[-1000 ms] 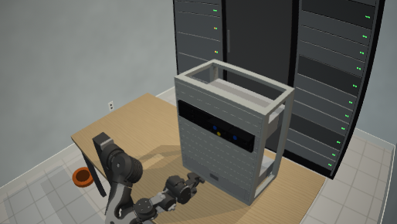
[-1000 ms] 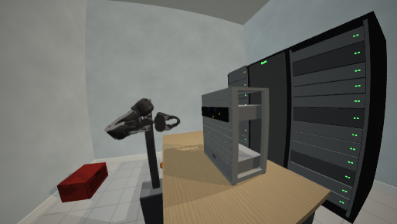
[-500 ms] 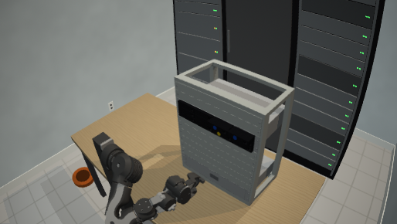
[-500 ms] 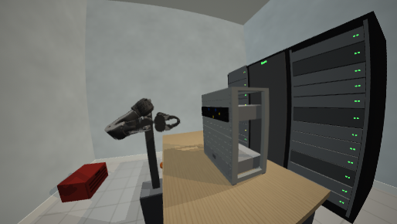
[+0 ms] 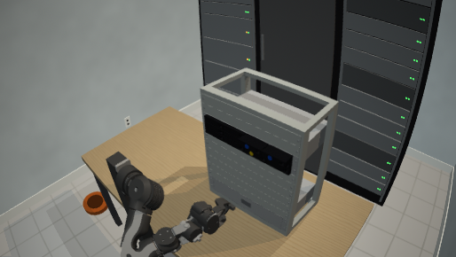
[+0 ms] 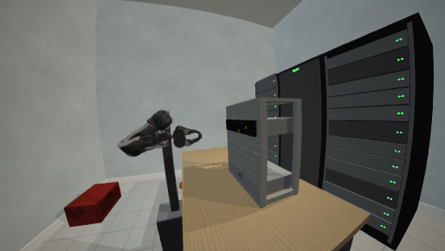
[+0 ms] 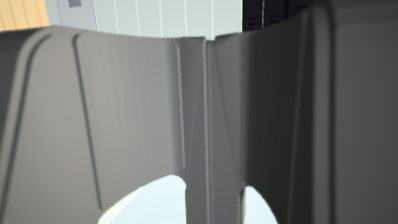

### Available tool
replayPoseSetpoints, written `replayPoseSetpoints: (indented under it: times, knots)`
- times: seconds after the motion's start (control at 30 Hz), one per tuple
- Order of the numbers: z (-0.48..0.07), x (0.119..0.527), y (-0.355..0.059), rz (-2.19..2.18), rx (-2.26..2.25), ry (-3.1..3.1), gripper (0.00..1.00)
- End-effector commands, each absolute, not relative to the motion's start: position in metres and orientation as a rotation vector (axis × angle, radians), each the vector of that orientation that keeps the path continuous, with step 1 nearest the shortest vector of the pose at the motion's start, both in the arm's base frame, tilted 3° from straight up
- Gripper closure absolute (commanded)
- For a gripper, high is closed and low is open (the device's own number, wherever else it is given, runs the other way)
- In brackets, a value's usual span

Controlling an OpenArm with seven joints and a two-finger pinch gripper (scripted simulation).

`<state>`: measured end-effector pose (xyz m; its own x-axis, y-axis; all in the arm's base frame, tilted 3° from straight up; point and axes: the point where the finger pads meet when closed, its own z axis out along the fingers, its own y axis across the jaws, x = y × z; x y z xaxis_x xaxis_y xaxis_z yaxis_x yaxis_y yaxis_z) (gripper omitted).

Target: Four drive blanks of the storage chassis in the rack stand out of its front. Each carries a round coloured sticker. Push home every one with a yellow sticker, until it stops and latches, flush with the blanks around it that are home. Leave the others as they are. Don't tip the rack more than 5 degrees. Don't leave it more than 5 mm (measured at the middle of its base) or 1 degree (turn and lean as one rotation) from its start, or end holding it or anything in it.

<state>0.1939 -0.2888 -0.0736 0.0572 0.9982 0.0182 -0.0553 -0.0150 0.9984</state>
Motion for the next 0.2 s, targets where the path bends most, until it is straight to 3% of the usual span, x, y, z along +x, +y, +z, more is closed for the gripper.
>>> replayPoseSetpoints:
  times: [0.0,0.17]
  knots:
    - [-0.0709,0.1936,-0.2882,1.207,1.196,1.116,1.0]
    - [-0.0709,0.1936,-0.2882,1.207,1.196,1.116,1.0]
